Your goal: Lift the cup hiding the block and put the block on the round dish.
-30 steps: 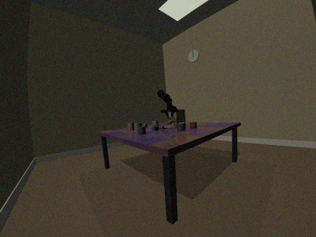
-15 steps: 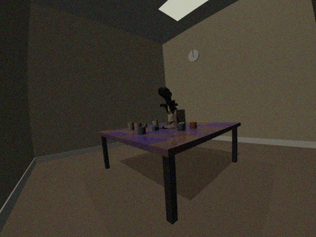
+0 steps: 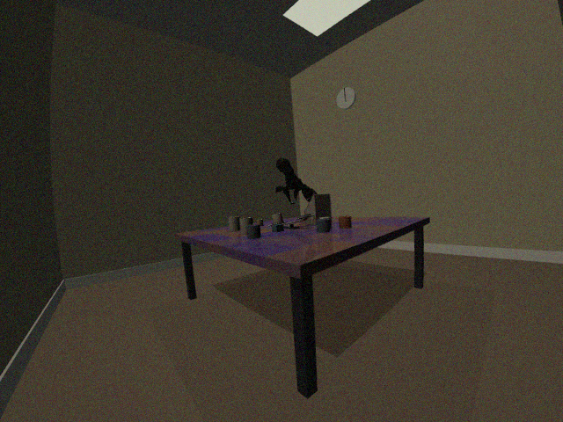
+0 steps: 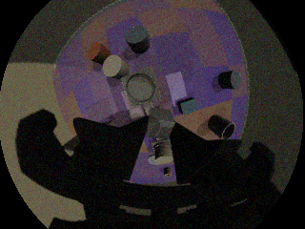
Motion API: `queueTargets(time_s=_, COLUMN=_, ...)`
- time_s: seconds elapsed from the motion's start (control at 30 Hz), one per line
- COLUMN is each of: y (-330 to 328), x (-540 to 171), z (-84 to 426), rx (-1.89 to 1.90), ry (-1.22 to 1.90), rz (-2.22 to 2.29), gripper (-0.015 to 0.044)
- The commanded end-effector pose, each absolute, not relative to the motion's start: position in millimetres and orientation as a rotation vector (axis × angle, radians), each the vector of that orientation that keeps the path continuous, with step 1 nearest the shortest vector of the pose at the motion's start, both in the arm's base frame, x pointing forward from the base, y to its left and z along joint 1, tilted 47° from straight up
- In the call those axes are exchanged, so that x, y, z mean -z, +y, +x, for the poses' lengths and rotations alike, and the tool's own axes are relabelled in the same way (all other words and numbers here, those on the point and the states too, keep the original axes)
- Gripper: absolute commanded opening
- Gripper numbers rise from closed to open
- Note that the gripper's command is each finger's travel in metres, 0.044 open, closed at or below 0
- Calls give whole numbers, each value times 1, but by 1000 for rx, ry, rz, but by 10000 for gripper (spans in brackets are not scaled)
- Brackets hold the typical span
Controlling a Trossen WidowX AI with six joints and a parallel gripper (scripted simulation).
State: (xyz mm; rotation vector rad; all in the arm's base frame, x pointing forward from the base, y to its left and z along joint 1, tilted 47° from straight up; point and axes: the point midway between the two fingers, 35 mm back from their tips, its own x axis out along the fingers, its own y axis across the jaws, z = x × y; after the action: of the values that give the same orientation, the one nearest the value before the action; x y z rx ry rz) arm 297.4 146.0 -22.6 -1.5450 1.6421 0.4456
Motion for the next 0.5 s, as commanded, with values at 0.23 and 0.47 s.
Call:
queueTargets(time_s=0.23, y=104, x=-5, z=317, rx=-475, ry=1624, rz=-1534, gripper=0)
queueTargets(time_s=0.47, y=77, x=-23, z=325, rx=-485, ry=1611, rz=-1529, gripper=0)
